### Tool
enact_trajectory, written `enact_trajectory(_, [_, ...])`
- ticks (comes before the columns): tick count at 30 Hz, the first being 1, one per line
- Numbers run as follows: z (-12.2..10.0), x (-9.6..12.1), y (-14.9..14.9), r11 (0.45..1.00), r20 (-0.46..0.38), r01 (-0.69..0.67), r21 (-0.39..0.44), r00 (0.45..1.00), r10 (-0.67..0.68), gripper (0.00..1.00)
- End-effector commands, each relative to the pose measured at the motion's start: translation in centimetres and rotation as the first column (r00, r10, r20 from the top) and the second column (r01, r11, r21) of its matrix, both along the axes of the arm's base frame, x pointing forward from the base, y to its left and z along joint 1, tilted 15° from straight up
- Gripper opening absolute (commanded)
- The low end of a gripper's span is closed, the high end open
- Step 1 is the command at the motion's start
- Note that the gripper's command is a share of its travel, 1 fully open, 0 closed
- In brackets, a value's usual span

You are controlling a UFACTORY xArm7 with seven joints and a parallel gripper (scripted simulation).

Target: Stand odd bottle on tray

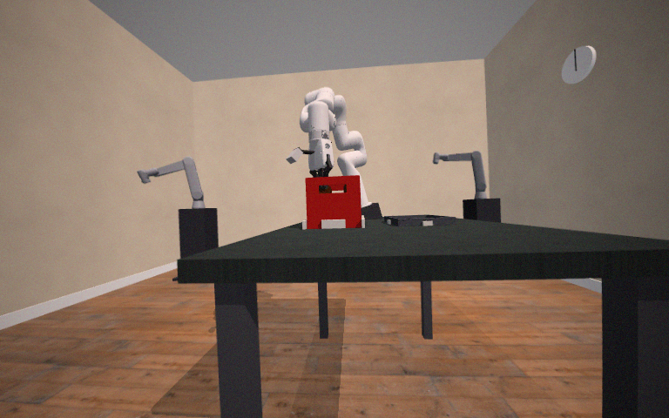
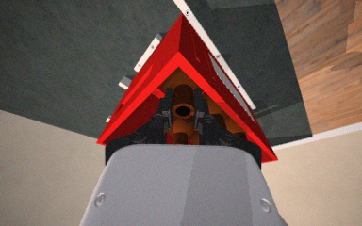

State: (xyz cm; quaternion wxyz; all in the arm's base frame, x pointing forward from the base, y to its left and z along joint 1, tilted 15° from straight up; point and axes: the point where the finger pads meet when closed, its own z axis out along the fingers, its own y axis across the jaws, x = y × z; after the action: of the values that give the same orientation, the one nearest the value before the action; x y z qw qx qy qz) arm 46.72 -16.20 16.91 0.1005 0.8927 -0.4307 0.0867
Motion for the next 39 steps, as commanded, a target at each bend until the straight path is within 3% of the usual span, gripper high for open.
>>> enact_trajectory(1, [0.15, 0.13, 0.03, 1.000, 0.004, -0.001, 0.000, 1.000, 0.001, 0.00])
enact_trajectory(39, [0.84, 0.11, 0.28, 1.000, 0.004, -0.001, 0.000, 1.000, 0.001, 0.00])
